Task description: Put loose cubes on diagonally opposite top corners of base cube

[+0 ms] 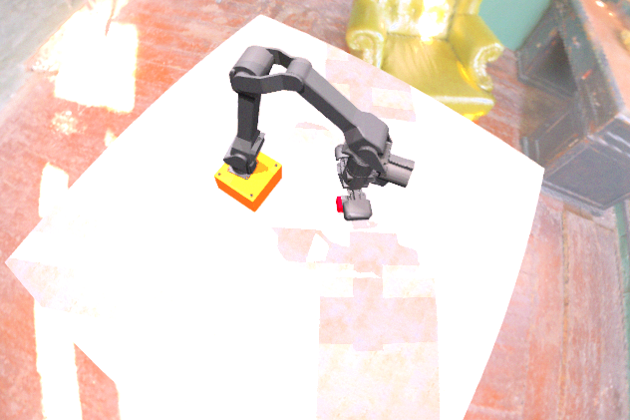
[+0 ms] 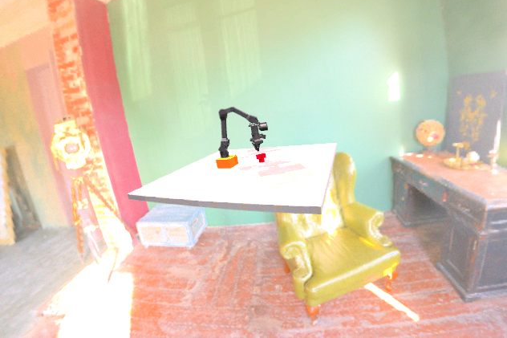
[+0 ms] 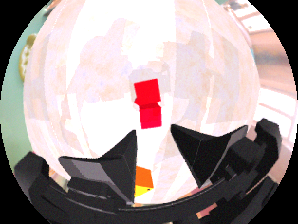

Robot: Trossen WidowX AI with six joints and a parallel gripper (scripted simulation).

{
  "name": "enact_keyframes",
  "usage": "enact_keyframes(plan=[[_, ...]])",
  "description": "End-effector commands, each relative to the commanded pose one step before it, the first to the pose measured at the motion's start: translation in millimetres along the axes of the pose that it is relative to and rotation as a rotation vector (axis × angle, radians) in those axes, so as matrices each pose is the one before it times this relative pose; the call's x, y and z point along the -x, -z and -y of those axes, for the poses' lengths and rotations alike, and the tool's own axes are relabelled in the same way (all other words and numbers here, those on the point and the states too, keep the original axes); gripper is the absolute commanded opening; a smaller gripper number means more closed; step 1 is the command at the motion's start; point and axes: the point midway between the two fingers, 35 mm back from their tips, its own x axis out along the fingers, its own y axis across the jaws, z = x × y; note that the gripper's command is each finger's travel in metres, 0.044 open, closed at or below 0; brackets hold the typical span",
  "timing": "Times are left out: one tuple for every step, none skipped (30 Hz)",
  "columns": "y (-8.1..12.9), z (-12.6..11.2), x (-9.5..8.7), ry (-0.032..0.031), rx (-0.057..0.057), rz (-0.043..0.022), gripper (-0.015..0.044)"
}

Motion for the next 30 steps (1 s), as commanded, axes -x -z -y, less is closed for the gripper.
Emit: enact_keyframes(plan=[[-2.02,0.97,8.09,0.00626,0.0028,0.01427,0.0205],[0.00,0.01,0.92,0.00000,0.0000,0.00000,0.0205],[0.00,0.01,0.92,0.00000,0.0000,0.00000,0.0205],[0.00,0.01,0.93,0.00000,0.0000,0.00000,0.0205],[0.00,0.01,0.93,0.00000,0.0000,0.00000,0.0205],[0.00,0.01,0.93,0.00000,0.0000,0.00000,0.0205],[0.00,0.01,0.93,0.00000,0.0000,0.00000,0.0205],[0.00,0.00,0.93,0.00000,0.0000,0.00000,0.0205],[0.00,0.00,0.94,0.00000,0.0000,0.00000,0.0205],[0.00,0.00,0.94,0.00000,0.0000,0.00000,0.0205],[0.00,0.00,0.94,0.00000,0.0000,0.00000,0.0205],[0.00,0.00,0.95,0.00000,0.0000,0.00000,0.0205],[0.00,0.00,0.95,0.00000,0.0000,0.00000,0.0205],[0.00,0.00,0.76,0.00000,0.0000,0.00000,0.0205],[0.00,0.00,0.00,0.00000,0.0000,0.00000,0.0205],[0.00,0.00,0.00,0.00000,0.0000,0.00000,0.0205],[0.00,0.00,0.00,0.00000,0.0000,0.00000,0.0205],[0.00,0.00,0.00,0.00000,0.0000,0.00000,0.0205],[0.00,0.00,0.00,0.00000,0.0000,0.00000,0.0205],[0.00,0.00,0.00,0.00000,0.0000,0.00000,0.0205],[0.00,0.00,0.00,0.00000,0.0000,0.00000,0.0205],[0.00,0.00,0.00,0.00000,0.0000,0.00000,0.0205],[0.19,-0.10,0.68,-0.00072,-0.0008,-0.00169,0.0231],[0.24,-0.12,0.97,-0.00093,-0.0011,-0.00216,0.0258],[0.30,-0.15,1.41,-0.00111,-0.0013,-0.00258,0.0284],[0.10,-0.05,0.79,-0.00036,-0.0004,-0.00085,0.0310],[0.03,-0.01,0.54,-0.00009,-0.0001,-0.00022,0.0336],[0.01,0.00,0.50,-0.00003,0.0000,-0.00007,0.0362],[0.01,0.00,0.52,-0.00001,0.0000,-0.00002,0.0389],[0.00,0.00,0.56,0.00000,0.0000,-0.00001,0.0400]])
